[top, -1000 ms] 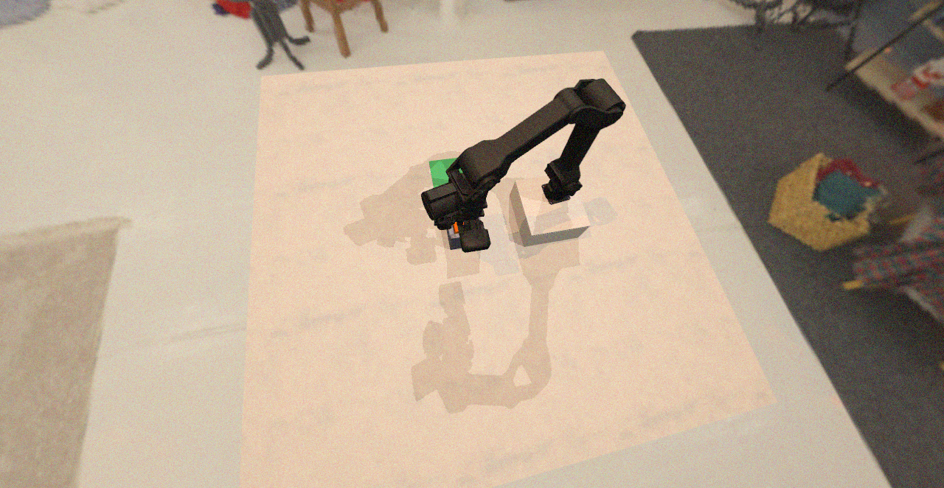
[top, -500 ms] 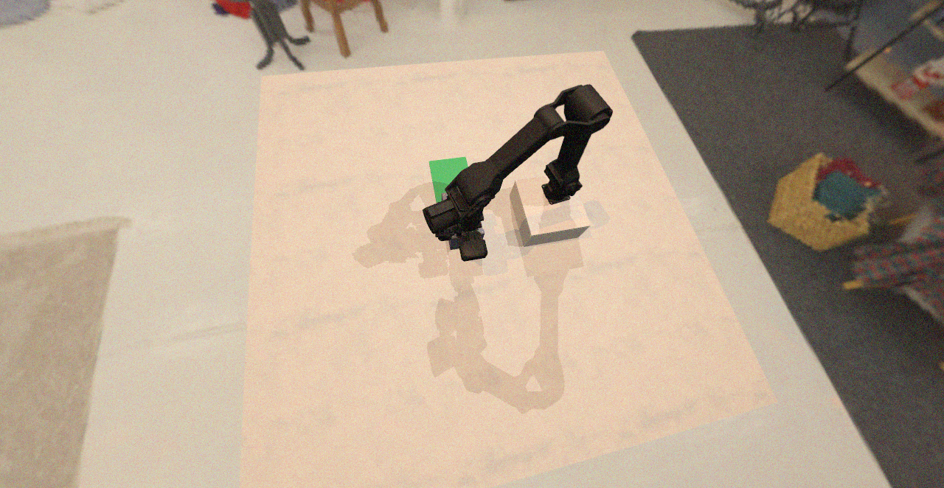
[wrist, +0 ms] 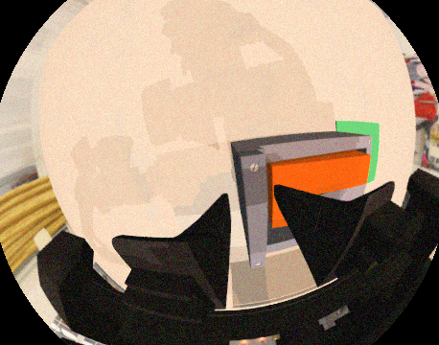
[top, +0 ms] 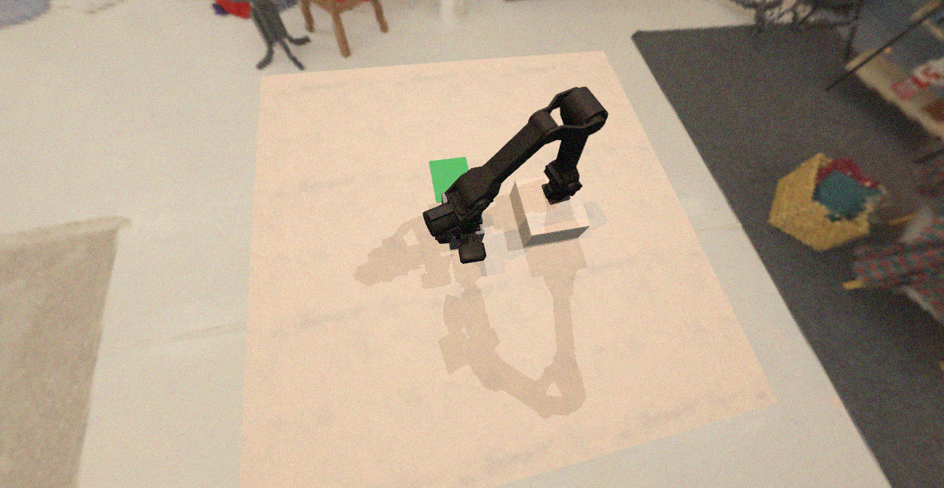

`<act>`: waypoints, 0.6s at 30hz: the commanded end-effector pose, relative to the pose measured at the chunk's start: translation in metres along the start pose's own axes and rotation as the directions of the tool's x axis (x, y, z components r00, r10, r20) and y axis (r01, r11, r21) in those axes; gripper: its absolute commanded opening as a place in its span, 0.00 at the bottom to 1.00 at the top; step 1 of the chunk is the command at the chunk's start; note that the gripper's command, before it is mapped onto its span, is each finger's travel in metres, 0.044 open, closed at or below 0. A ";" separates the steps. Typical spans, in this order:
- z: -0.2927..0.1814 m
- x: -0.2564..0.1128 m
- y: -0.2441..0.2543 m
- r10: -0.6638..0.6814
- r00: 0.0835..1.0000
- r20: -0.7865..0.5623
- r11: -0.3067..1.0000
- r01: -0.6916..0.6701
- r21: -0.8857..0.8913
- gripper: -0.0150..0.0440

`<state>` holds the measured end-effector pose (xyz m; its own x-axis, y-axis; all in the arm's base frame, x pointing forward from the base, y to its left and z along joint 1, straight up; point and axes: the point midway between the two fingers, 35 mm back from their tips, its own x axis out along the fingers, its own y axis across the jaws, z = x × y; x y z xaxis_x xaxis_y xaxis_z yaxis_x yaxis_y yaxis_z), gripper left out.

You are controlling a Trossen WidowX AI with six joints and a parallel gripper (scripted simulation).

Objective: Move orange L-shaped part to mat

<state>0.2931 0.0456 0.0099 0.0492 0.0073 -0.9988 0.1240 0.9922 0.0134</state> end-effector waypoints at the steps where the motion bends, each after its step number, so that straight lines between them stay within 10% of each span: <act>1: -0.003 0.011 -0.001 -0.006 1.000 -0.017 1.000 0.006 -0.003 0.56; 18: -0.004 0.024 -0.002 -0.006 1.000 -0.017 1.000 0.006 -0.003 0.56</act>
<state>0.2932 0.0465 -0.0096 0.0482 0.0118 -0.9988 0.1227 0.9923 0.0176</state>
